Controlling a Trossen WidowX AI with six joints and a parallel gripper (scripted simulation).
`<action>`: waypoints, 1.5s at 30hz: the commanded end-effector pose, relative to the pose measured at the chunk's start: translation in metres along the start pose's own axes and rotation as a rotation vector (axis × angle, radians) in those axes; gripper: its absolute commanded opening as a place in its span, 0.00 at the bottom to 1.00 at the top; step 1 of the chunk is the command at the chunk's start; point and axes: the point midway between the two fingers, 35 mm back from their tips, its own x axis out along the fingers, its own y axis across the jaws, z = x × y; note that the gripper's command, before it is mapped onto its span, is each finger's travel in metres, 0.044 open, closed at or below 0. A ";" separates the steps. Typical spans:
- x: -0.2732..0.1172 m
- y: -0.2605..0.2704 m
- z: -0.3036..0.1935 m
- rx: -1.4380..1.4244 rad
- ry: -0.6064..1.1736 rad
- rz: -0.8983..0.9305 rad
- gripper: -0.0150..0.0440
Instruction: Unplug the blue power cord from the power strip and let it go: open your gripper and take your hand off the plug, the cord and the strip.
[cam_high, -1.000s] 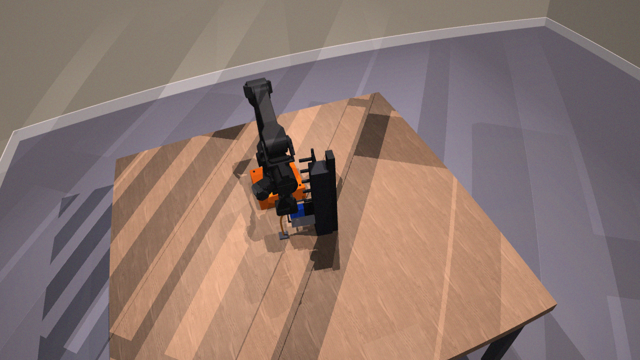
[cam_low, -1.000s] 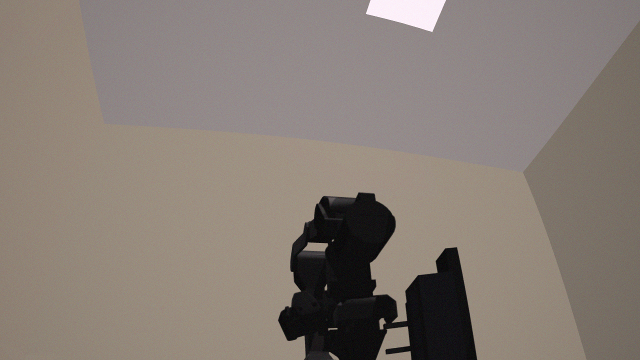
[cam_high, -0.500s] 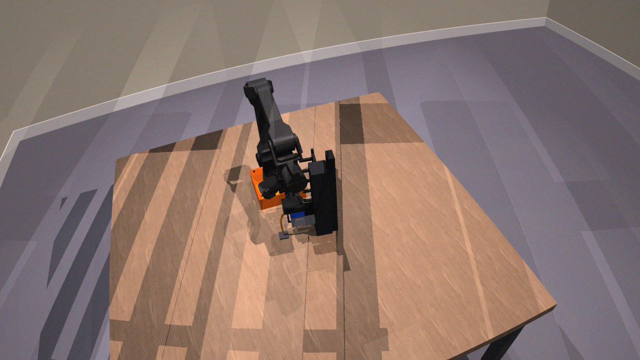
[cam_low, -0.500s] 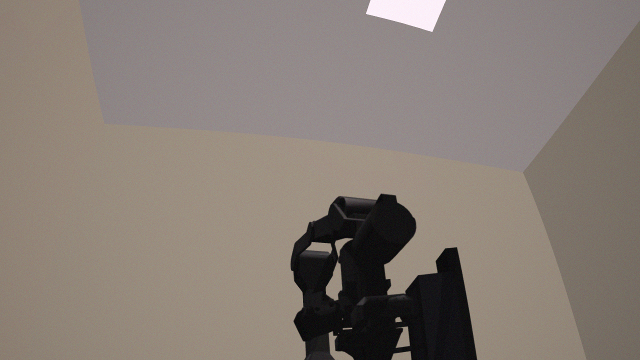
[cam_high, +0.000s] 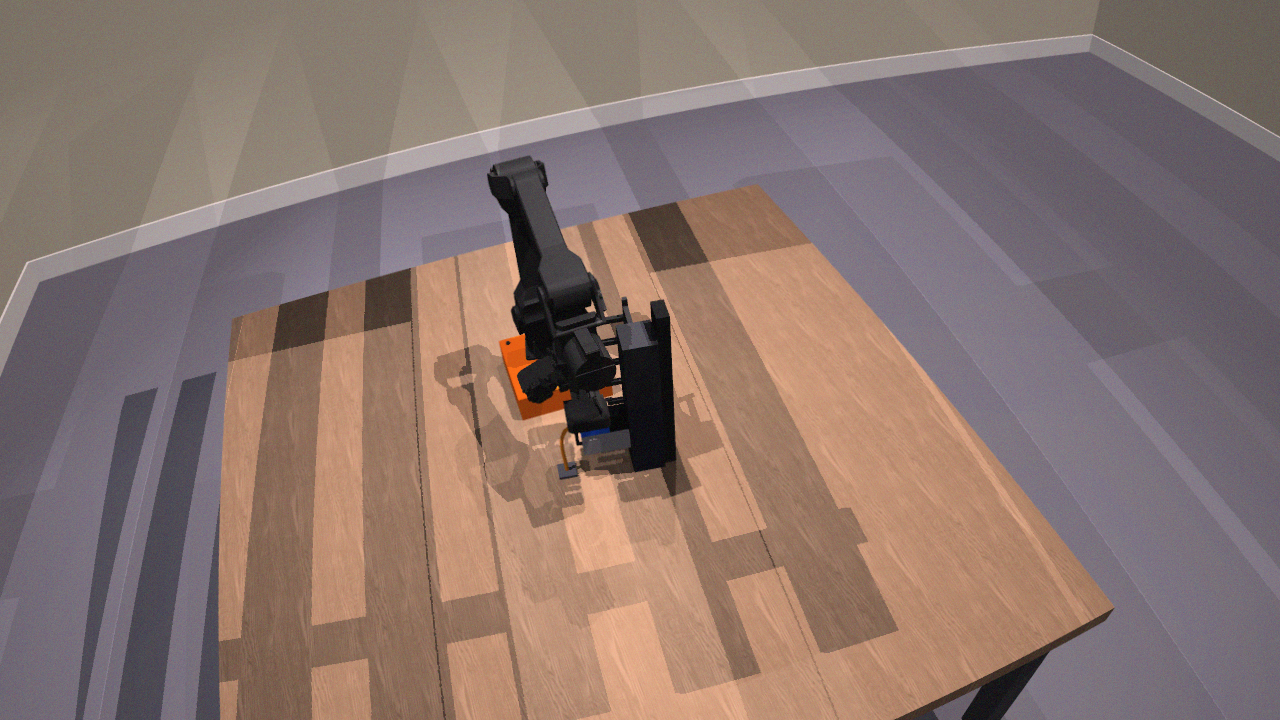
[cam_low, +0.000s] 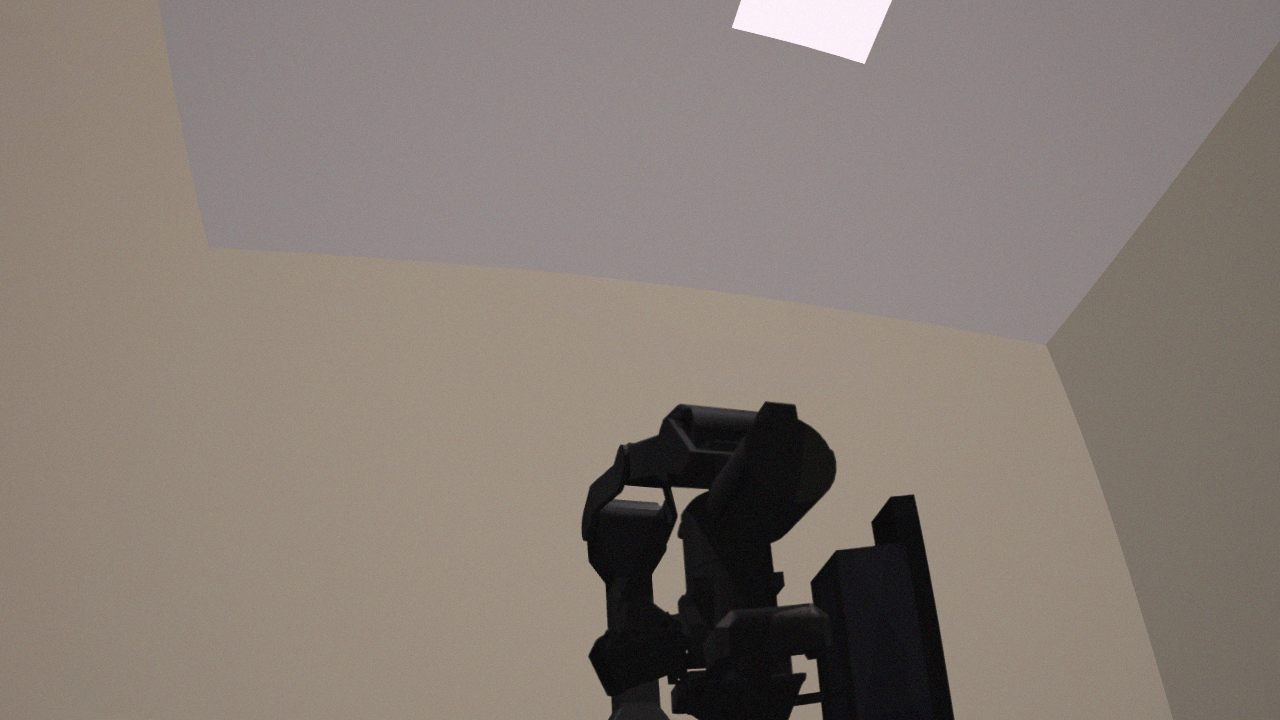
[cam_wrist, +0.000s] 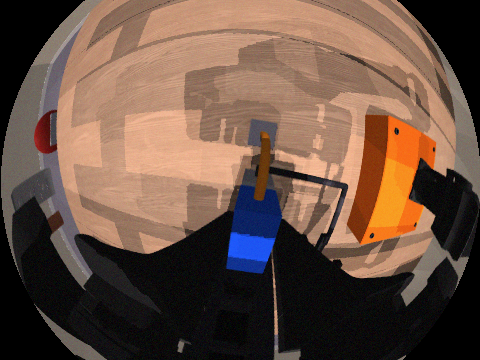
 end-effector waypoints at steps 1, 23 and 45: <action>-0.001 0.000 0.000 0.000 0.000 0.001 0.31; 0.000 0.003 0.024 0.001 -0.001 0.000 0.25; 0.001 0.000 0.044 0.005 -0.001 -0.002 0.43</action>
